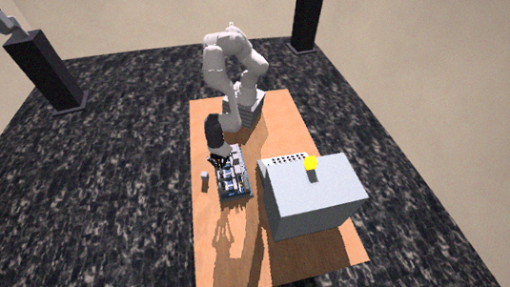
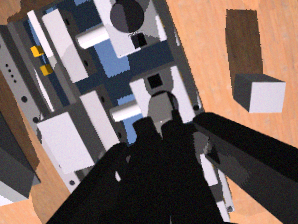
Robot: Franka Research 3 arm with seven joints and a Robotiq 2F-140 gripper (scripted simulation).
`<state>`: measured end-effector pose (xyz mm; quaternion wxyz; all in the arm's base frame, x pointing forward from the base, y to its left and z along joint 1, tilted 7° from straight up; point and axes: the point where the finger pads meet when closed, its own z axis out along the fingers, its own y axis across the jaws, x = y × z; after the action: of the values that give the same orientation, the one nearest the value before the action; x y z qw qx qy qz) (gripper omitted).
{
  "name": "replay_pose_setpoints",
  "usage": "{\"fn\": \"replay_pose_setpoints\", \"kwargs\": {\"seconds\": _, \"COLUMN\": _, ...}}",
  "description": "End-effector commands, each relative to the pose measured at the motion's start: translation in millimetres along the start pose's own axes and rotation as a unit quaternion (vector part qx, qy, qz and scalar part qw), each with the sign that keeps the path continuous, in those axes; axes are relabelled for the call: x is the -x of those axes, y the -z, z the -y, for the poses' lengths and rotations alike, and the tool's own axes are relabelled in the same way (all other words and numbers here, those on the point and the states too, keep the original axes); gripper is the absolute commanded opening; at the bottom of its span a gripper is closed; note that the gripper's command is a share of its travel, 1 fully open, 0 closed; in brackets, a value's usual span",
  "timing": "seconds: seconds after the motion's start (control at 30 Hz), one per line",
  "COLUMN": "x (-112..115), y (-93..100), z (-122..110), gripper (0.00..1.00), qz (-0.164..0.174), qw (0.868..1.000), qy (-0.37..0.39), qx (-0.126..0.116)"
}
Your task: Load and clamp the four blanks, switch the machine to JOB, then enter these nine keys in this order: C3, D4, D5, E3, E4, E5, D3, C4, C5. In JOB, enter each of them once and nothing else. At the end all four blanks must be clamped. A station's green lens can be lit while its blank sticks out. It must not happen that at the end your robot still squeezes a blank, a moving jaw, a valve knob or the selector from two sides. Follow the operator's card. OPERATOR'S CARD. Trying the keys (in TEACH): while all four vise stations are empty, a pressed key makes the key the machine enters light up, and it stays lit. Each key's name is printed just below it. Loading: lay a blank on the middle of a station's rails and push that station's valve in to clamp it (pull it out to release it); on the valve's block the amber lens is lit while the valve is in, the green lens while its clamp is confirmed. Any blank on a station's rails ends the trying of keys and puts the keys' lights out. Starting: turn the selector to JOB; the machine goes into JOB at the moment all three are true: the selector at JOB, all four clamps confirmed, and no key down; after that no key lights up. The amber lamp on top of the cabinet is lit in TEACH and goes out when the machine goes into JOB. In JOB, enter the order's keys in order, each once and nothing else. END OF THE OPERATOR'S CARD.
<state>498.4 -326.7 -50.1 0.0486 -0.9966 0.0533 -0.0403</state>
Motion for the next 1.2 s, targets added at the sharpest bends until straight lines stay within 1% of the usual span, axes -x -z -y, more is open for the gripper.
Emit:
{"fn": "replay_pose_setpoints", "kwargs": {"seconds": 0.0, "x": 0.6, "y": -0.5, "z": -0.6, "gripper": 0.0, "qz": 0.0, "qw": 1.0, "qy": -0.001, "qx": 0.0}}
{"fn": "replay_pose_setpoints", "kwargs": {"seconds": 0.43, "x": 0.6, "y": -2.5, "z": -0.6, "gripper": 0.0, "qz": 0.0, "qw": 1.0, "qy": -0.001, "qx": 0.0}}
{"fn": "replay_pose_setpoints", "kwargs": {"seconds": 1.17, "x": 0.6, "y": -14.9, "z": -0.6, "gripper": 0.0, "qz": 0.0, "qw": 1.0, "qy": -0.001, "qx": 0.0}}
